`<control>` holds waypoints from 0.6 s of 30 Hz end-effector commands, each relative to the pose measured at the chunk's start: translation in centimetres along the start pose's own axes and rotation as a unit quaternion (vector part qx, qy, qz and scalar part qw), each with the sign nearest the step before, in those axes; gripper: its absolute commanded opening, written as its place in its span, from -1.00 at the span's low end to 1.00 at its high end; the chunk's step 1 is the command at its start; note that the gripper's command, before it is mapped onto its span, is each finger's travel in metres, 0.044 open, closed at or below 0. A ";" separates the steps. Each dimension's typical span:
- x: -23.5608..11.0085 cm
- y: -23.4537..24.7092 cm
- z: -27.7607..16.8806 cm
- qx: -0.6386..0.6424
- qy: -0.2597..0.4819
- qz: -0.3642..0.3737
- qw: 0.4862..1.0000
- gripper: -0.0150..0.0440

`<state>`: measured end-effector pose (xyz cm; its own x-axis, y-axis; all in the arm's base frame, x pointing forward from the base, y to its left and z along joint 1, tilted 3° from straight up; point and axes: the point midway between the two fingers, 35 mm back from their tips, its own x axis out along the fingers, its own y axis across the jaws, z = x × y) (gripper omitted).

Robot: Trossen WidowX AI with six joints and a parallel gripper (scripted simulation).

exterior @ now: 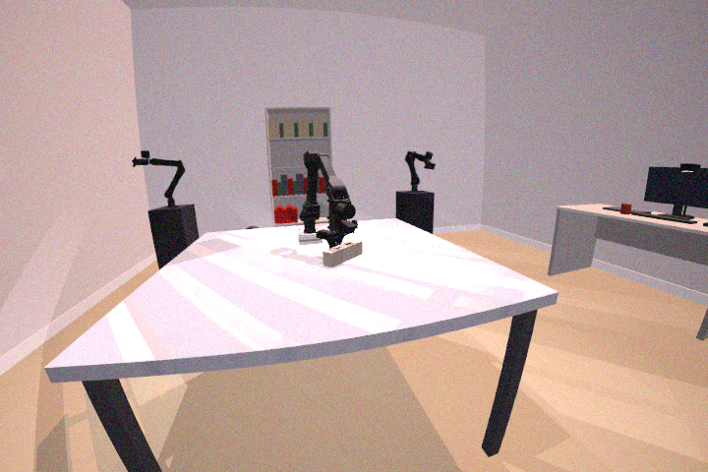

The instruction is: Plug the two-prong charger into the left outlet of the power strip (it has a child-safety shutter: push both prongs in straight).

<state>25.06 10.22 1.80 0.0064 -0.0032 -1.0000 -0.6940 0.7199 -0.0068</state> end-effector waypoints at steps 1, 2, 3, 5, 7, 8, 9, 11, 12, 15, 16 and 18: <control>-0.1 -0.1 0.2 0.003 0.000 -0.002 1.000 -0.49; -0.1 -0.1 0.2 0.003 0.000 -0.002 1.000 -0.49; -0.1 -0.1 0.2 0.003 0.000 -0.002 1.000 -0.49; -0.1 -0.1 0.3 0.003 0.000 -0.002 1.000 -0.49; -0.1 -0.1 0.3 0.003 0.000 -0.002 1.000 -0.49; -0.1 -0.1 0.3 0.003 0.000 -0.002 1.000 -0.49; -0.1 -0.1 0.3 0.003 0.000 -0.002 1.000 -0.49; -0.1 -0.1 0.4 0.003 0.000 -0.002 1.000 -0.49; -0.1 -0.1 0.4 0.003 0.000 -0.002 1.000 -0.49; -0.1 -0.1 0.4 0.003 0.000 -0.002 1.000 -0.49; -0.1 -0.1 0.4 0.003 0.000 -0.002 1.000 -0.49; -0.1 -0.1 0.4 0.003 0.000 -0.002 1.000 -0.49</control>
<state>25.35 10.45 1.88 0.0085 -0.0023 -1.0000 -0.6940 0.7199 -0.0076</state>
